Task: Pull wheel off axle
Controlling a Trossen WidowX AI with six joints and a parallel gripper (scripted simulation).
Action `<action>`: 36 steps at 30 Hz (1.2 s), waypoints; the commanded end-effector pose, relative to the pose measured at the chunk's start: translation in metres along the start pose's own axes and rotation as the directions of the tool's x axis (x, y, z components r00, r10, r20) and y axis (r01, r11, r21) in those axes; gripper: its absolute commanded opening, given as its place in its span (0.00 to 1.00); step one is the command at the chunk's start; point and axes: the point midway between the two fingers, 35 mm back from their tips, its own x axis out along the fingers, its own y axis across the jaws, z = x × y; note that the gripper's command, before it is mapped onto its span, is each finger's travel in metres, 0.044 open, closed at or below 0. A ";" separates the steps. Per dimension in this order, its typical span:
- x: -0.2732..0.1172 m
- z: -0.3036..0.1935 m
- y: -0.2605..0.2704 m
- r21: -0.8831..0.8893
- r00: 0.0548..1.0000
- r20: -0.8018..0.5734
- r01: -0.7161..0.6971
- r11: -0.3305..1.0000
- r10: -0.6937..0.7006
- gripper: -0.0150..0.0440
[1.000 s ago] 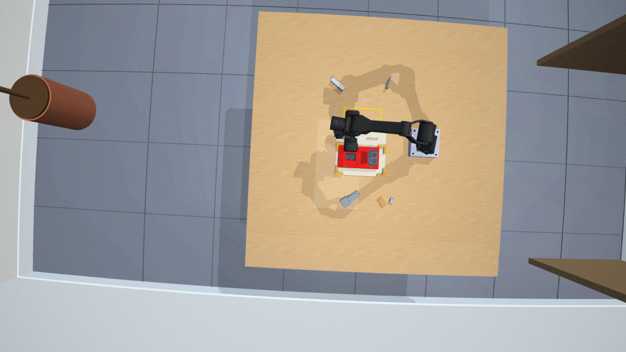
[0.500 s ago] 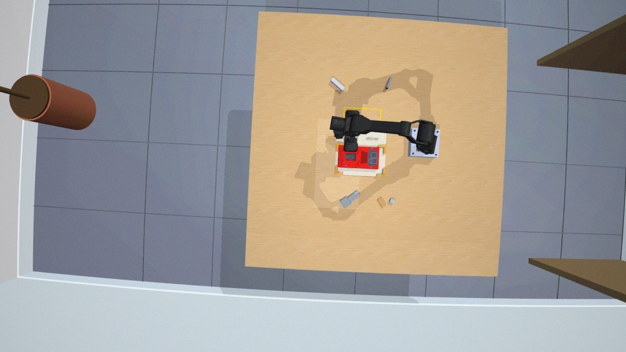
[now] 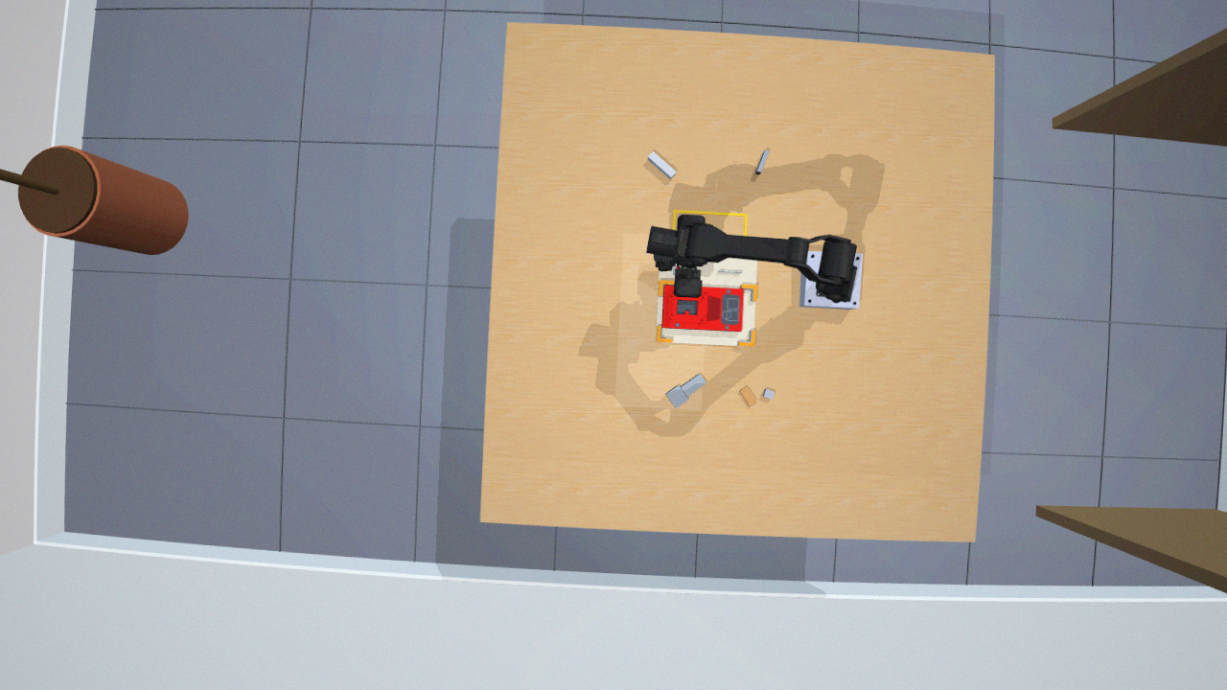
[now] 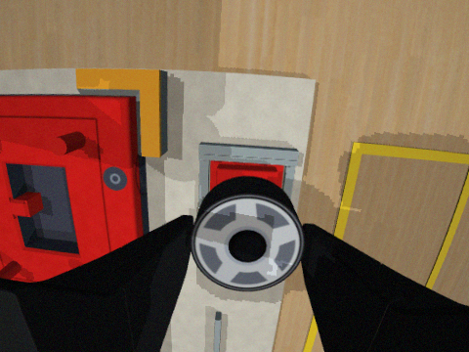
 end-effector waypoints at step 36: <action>-0.016 -0.001 0.000 -0.003 1.000 0.000 0.001 1.000 -0.001 0.25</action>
